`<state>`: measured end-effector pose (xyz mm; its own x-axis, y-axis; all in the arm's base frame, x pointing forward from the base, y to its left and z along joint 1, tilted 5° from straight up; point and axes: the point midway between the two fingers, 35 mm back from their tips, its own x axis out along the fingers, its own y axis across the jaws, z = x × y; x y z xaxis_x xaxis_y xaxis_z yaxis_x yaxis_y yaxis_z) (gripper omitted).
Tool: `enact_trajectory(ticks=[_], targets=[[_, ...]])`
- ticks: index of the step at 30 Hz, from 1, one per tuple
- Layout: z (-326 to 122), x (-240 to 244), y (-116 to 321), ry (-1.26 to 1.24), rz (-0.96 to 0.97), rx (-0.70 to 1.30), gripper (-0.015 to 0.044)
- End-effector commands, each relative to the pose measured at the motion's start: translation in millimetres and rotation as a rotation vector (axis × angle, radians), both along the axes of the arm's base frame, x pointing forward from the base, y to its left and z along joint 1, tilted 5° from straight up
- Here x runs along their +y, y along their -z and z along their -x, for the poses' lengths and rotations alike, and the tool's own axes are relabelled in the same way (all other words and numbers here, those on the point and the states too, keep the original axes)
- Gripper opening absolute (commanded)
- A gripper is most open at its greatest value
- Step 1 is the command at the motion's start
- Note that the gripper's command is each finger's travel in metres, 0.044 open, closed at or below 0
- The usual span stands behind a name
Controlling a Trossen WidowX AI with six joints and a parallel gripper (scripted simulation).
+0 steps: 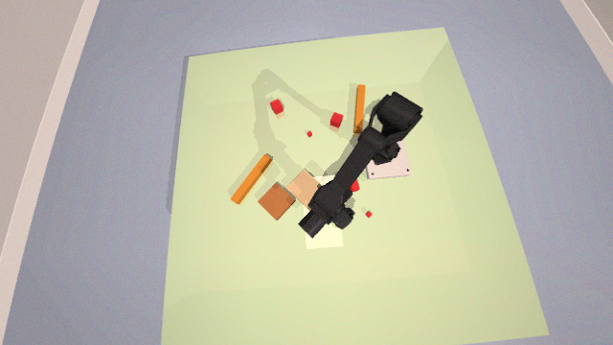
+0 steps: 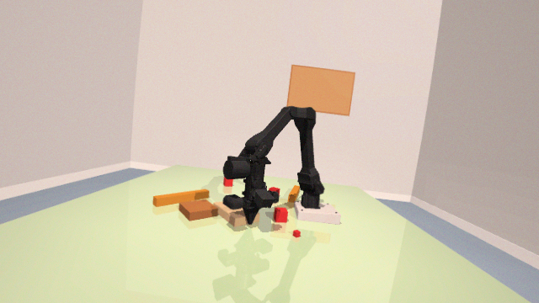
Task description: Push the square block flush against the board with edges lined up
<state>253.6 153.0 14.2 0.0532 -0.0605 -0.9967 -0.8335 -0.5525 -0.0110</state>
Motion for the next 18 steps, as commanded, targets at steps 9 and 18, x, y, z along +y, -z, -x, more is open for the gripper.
enact_trajectory(ticks=[9,18], targets=[[-6.6,-7.9,-0.8,-0.002,0.003,-0.005,0.0],[-10.3,-13.2,-1.4,-0.002,0.003,-0.005,0.0]])
